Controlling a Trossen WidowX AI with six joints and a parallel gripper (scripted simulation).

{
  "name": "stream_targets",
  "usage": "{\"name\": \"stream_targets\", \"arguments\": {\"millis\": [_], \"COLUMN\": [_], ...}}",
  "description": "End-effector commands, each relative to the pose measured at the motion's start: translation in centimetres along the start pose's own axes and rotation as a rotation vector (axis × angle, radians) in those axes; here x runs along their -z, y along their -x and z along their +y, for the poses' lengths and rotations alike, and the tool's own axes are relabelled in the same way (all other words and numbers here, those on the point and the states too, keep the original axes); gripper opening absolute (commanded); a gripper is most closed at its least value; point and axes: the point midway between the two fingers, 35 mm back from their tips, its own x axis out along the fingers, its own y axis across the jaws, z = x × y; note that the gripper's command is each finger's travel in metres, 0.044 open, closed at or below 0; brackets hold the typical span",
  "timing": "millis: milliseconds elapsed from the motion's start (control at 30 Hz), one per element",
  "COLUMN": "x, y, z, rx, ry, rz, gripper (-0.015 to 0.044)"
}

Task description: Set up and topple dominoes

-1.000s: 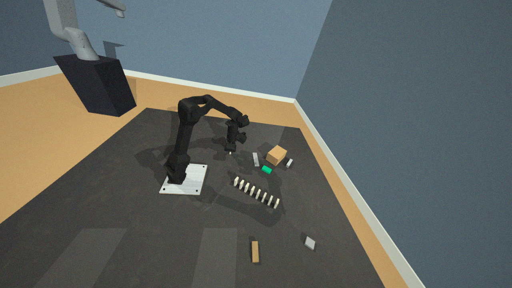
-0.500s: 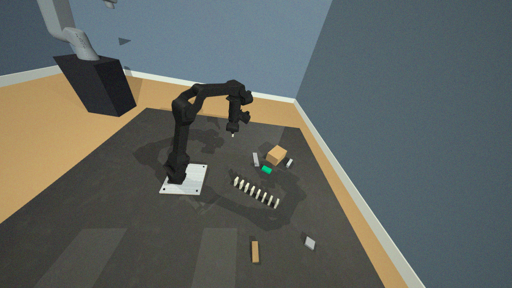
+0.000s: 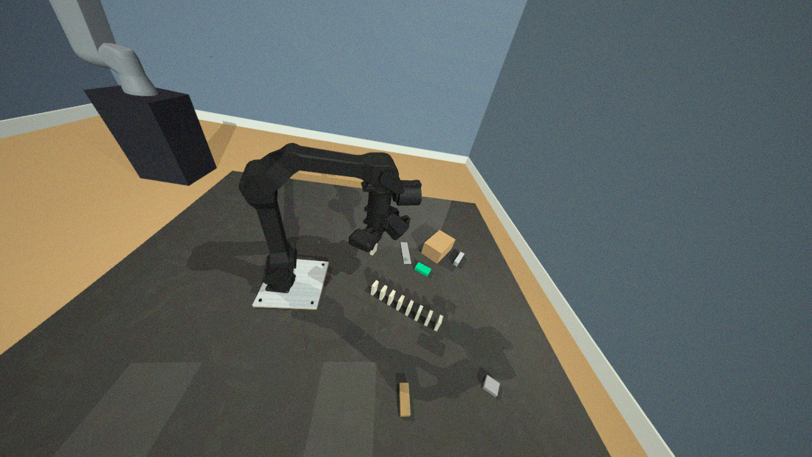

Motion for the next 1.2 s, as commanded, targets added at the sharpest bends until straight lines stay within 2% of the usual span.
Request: {"name": "stream_targets", "arguments": {"millis": [0, 200, 1167], "x": [-0.5, -0.6, -0.6], "y": [-0.2, -0.8, -12.9], "z": [-3.3, -3.2, -3.3], "rx": [0.009, 0.009, 0.009], "ry": [-0.075, -0.075, -0.075], "rz": [-0.004, -0.004, -0.004], "gripper": [0.0107, 0.0107, 0.0107]}}
